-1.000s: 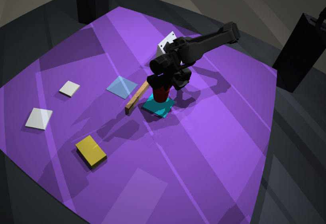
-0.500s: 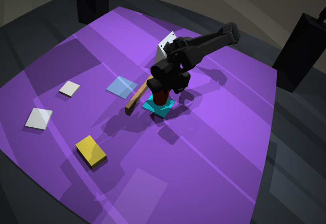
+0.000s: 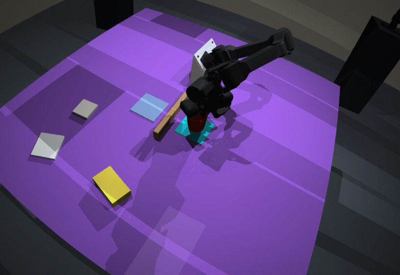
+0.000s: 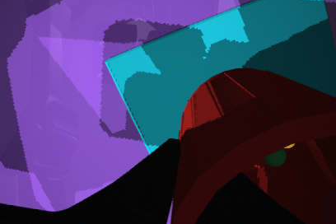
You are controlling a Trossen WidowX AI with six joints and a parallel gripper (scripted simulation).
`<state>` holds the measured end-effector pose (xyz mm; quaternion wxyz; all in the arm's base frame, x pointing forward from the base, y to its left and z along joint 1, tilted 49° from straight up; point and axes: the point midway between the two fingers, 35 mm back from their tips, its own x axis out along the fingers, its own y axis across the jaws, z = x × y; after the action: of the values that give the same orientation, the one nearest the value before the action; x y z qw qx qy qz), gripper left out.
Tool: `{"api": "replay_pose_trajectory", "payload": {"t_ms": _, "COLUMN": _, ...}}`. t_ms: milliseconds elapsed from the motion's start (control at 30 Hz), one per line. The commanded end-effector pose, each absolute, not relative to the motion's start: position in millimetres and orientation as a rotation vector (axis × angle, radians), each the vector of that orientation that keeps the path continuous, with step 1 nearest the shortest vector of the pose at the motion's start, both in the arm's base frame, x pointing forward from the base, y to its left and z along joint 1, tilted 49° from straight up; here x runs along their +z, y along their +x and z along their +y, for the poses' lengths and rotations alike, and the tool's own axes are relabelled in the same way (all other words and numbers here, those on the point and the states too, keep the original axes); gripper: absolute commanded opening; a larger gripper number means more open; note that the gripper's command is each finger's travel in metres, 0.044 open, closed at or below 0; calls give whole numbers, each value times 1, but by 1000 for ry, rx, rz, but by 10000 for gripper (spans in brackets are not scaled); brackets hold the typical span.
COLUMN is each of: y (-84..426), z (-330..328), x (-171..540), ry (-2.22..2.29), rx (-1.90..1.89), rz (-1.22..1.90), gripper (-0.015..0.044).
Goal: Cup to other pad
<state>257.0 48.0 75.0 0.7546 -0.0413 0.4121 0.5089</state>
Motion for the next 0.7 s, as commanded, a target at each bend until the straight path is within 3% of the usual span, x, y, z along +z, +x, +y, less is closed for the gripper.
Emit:
{"api": "replay_pose_trajectory", "payload": {"t_ms": 0, "y": 257, "z": 48, "x": 75, "ry": -91, "rx": 1110, "rz": 898, "gripper": 0}}
{"api": "replay_pose_trajectory", "payload": {"t_ms": 300, "y": 257, "z": 48, "x": 75, "ry": -91, "rx": 1110, "rz": 898, "gripper": 0}}
{"api": "replay_pose_trajectory", "payload": {"t_ms": 467, "y": 257, "z": 48, "x": 75, "ry": -91, "rx": 1110, "rz": 898, "gripper": 128}}
{"api": "replay_pose_trajectory", "payload": {"t_ms": 667, "y": 257, "z": 47, "x": 76, "ry": -91, "rx": 1110, "rz": 899, "gripper": 128}}
